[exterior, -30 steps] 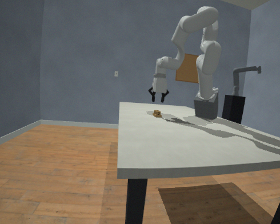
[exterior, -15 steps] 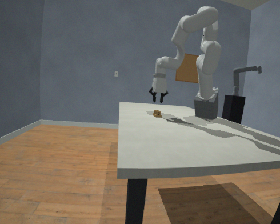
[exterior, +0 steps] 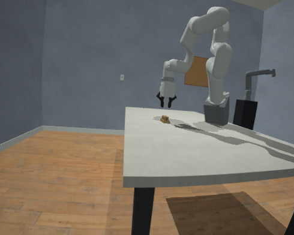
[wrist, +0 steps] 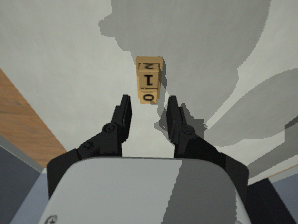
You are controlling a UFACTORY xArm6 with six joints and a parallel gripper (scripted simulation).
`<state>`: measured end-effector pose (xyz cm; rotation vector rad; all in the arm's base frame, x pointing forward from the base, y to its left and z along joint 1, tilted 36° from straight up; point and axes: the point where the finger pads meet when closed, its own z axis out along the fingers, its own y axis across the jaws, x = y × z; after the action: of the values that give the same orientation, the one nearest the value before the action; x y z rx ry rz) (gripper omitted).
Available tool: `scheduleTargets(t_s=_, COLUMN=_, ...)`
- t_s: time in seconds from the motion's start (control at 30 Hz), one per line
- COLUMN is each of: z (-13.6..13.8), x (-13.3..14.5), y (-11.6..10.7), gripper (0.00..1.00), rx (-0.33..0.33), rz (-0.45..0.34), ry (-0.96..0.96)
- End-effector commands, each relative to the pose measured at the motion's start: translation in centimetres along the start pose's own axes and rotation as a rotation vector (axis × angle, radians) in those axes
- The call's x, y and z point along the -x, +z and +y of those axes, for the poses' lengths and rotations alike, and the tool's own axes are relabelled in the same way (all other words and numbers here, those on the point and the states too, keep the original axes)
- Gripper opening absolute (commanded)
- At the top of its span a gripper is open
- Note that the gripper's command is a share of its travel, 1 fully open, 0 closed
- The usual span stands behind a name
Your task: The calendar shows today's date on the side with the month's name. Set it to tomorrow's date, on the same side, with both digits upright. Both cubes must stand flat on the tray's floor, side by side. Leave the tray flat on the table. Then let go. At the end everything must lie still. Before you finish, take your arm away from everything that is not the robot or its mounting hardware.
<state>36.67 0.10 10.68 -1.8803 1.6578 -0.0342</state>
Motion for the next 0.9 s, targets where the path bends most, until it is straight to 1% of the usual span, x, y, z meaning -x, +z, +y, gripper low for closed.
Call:
scheduleTargets(t_s=0.0, z=-0.1, x=0.0, y=-0.1, gripper=0.47, rx=-0.002, rz=0.001, ry=-0.001)
scheduleTargets(t_s=0.4, z=-0.1, x=0.0, y=0.2, gripper=0.47, rx=-0.002, rz=0.001, ry=-0.001)
scheduleTargets(t_s=0.87, z=-0.1, x=0.0, y=1.5, gripper=0.47, rx=-0.002, rz=0.001, ry=-0.001)
